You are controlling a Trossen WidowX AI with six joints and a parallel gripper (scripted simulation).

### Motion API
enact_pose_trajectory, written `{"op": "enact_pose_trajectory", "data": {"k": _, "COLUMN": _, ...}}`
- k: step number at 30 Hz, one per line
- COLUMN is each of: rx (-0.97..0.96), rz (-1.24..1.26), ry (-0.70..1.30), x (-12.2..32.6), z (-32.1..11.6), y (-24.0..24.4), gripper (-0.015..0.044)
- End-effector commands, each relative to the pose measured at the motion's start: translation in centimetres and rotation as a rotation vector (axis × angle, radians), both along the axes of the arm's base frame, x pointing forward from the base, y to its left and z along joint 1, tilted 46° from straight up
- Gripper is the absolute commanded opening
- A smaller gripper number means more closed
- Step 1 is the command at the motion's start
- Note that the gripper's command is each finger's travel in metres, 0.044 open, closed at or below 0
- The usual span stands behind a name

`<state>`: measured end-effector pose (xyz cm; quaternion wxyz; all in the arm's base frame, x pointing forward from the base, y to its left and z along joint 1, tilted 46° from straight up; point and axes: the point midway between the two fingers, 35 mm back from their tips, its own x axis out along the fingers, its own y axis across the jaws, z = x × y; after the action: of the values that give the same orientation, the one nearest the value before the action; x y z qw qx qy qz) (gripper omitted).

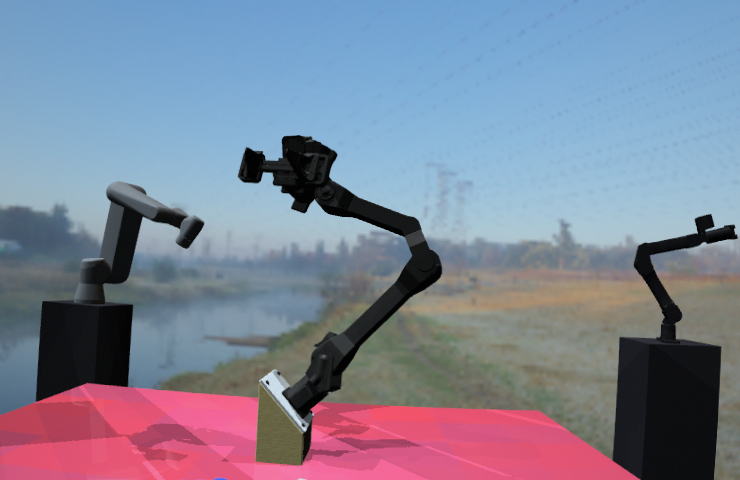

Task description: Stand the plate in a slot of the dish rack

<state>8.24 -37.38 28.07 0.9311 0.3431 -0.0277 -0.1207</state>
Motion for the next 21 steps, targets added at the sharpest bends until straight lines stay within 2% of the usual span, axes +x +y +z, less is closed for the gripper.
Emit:
{"op": "enact_pose_trajectory", "data": {"k": 1, "rx": 0.0, "rz": 0.0, "ry": 0.001, "x": 0.0, "z": 0.0, "y": 0.0, "gripper": 0.04}}
{"op": "enact_pose_trajectory", "data": {"k": 21, "rx": 0.068, "rz": 0.105, "ry": 0.184, "x": 9.1, "z": -6.2, "y": -0.9, "gripper": 0.04}}
